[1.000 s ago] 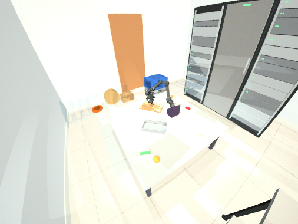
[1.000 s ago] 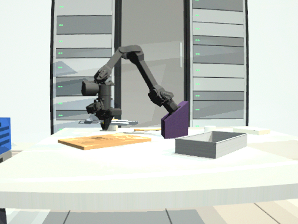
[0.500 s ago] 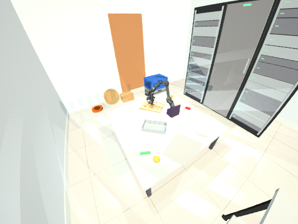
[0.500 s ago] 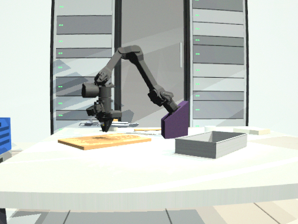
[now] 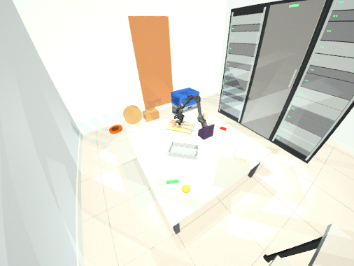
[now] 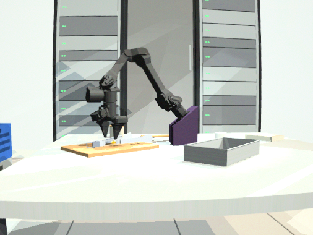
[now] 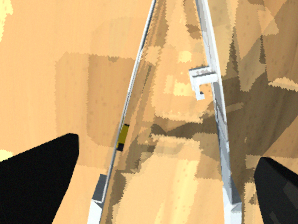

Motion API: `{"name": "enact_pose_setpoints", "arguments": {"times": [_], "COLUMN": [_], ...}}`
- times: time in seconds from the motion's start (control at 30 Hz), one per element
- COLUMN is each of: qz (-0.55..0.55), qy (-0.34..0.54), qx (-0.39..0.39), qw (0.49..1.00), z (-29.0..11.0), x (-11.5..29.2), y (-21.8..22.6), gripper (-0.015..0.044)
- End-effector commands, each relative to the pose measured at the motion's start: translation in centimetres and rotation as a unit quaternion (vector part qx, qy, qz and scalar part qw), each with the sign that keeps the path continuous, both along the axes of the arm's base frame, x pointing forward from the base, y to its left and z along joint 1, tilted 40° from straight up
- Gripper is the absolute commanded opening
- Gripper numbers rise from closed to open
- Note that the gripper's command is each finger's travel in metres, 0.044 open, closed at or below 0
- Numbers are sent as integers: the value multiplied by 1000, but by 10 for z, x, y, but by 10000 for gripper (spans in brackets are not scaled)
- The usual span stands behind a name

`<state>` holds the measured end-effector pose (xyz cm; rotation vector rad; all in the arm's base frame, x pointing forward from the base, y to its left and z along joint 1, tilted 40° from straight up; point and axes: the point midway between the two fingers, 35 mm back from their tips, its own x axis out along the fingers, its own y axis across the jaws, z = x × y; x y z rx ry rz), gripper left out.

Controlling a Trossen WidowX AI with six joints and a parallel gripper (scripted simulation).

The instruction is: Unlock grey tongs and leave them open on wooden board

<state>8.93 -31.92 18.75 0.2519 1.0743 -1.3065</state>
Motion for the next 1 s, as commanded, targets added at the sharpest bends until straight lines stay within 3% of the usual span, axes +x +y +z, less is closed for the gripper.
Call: {"name": "enact_pose_setpoints", "arguments": {"times": [0.0, 0.17, 0.57, 0.97], "qz": [0, -1, 2, 10], "qy": [0, -4, -5, -5], "qx": [0, 8, 10, 15], "qw": [1000, 1000, 1000, 1000], "z": [0, -1, 0, 35], "x": [0, 18, 134, 135], "y": [0, 8, 95, 126], "gripper": [440, 440, 440, 440]}}
